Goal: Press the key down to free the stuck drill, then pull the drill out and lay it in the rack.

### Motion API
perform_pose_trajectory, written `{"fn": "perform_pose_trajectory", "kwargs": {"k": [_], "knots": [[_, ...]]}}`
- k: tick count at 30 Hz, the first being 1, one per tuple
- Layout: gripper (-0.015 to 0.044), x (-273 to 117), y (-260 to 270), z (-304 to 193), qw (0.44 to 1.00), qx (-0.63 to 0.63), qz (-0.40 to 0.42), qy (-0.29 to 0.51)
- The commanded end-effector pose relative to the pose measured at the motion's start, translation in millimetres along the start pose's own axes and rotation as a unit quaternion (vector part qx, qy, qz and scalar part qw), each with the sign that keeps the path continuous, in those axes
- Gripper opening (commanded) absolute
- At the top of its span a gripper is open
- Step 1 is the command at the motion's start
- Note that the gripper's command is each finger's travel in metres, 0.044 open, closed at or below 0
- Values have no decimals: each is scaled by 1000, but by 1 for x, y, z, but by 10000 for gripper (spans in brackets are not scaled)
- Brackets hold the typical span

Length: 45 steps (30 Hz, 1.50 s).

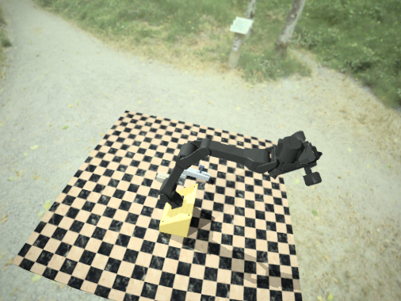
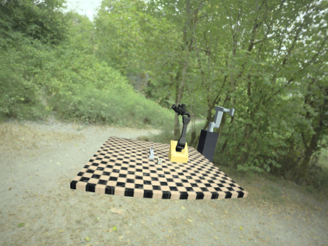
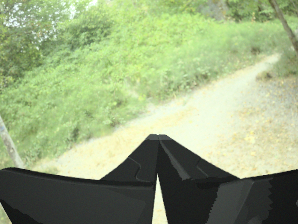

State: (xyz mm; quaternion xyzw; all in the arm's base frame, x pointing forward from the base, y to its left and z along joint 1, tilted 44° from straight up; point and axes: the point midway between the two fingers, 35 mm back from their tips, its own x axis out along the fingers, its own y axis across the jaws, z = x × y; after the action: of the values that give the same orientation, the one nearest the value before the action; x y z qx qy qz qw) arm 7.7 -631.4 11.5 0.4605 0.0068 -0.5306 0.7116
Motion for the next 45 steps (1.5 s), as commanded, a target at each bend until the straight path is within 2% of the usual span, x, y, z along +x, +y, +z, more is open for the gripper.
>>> {"fn": "perform_pose_trajectory", "kwargs": {"k": [1, 7, 14, 21, 28, 36, 38, 45], "knots": [[0, 14, 33, -54, 996, -42, 8, 76], [0, 19, 88, -149, 971, -123, 28, 204], [0, -6, 141, -261, 908, -223, 64, 349], [0, -62, 178, -363, 808, -317, 111, 483], [0, -147, 197, -449, 669, -399, 165, 605], [0, -259, 196, -509, 481, -459, 224, 713], [0, -268, 196, -512, 465, -461, 229, 720], [0, -266, 195, -516, 468, -462, 227, 718]]}}
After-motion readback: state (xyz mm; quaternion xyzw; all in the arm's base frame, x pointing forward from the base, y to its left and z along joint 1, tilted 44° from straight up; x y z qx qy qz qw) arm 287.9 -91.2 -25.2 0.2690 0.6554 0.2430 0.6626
